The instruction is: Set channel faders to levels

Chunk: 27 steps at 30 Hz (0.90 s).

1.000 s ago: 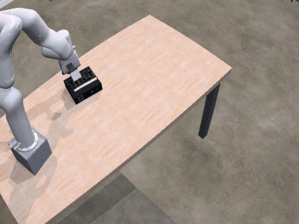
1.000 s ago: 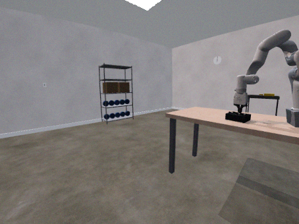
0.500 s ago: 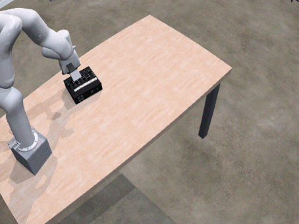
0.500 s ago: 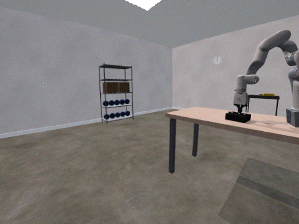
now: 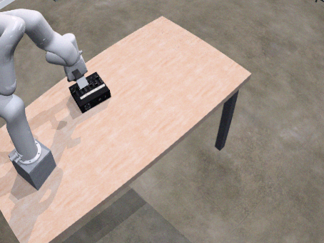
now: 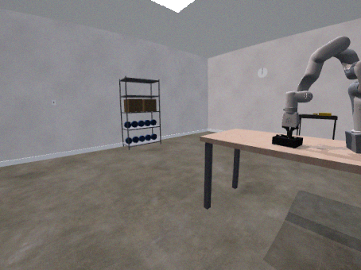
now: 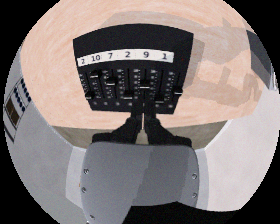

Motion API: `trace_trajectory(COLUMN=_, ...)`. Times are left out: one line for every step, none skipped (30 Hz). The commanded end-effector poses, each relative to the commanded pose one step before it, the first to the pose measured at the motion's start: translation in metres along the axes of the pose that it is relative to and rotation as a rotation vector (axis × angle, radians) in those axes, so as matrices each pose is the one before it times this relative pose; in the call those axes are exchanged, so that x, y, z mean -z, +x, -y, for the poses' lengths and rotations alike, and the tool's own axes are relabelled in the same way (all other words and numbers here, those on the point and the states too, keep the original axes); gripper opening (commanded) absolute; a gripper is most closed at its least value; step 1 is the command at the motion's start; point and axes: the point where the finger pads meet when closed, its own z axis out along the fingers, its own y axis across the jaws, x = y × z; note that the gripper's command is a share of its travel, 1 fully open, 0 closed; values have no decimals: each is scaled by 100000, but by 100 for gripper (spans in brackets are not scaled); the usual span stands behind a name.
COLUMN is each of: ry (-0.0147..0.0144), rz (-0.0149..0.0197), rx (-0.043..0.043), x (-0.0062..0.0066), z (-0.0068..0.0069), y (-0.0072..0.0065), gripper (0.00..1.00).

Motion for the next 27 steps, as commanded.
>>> trace_trajectory(ry=310, rz=200, rx=-2, x=-179, z=128, y=-83, gripper=0)
trace_trajectory(ry=0, rz=0, rx=0, x=-62, z=0, y=0, gripper=0)
trace_trajectory(ry=0, rz=0, rx=0, x=-56, z=0, y=0, gripper=0)
trace_trajectory(ry=0, rz=0, rx=0, x=-49, z=0, y=0, gripper=0)
trace_trajectory(ry=0, rz=0, rx=0, x=-42, z=0, y=0, gripper=0)
trace_trajectory(ry=0, rz=0, rx=0, x=-34, z=0, y=0, gripper=0)
trace_trajectory(ry=0, rz=0, rx=0, x=0, z=0, y=0, gripper=0)
trace_trajectory(ry=0, rz=0, rx=0, x=0, z=0, y=0, gripper=0)
trace_trajectory(ry=0, rz=0, rx=0, x=-27, z=0, y=0, gripper=0)
trace_trajectory(ry=0, rz=0, rx=0, x=-19, z=0, y=0, gripper=0)
trace_trajectory(ry=0, rz=0, rx=0, x=-13, z=0, y=0, gripper=0)
trace_trajectory(ry=0, rz=0, rx=0, x=-7, z=0, y=0, gripper=0)
trace_trajectory(ry=0, rz=0, rx=0, x=-3, z=0, y=0, gripper=0)
trace_trajectory(ry=0, rz=0, rx=0, x=0, z=0, y=0, gripper=0)
trace_trajectory(ry=0, rz=0, rx=0, x=0, z=0, y=0, gripper=0)
trace_trajectory(ry=0, rz=0, rx=0, x=0, z=0, y=0, gripper=0)
trace_trajectory(ry=0, rz=0, rx=0, x=0, z=0, y=0, gripper=0)
trace_trajectory(ry=0, rz=0, rx=0, x=0, z=0, y=0, gripper=0)
trace_trajectory(ry=0, rz=0, rx=0, x=0, z=0, y=0, gripper=0)
trace_trajectory(ry=0, rz=0, rx=0, x=0, z=0, y=0, gripper=0)
trace_trajectory(ry=0, rz=0, rx=0, x=0, z=0, y=0, gripper=0)
trace_trajectory(ry=0, rz=0, rx=0, x=0, z=0, y=1, gripper=0)
trace_trajectory(ry=0, rz=0, rx=0, x=0, z=0, y=2, gripper=0)
trace_trajectory(ry=0, rz=0, rx=0, x=0, z=0, y=0, gripper=0)
trace_trajectory(ry=0, rz=0, rx=0, x=0, z=0, y=0, gripper=0)
trace_trajectory(ry=0, rz=0, rx=0, x=0, z=0, y=3, gripper=0)
trace_trajectory(ry=0, rz=0, rx=0, x=0, z=0, y=5, gripper=0)
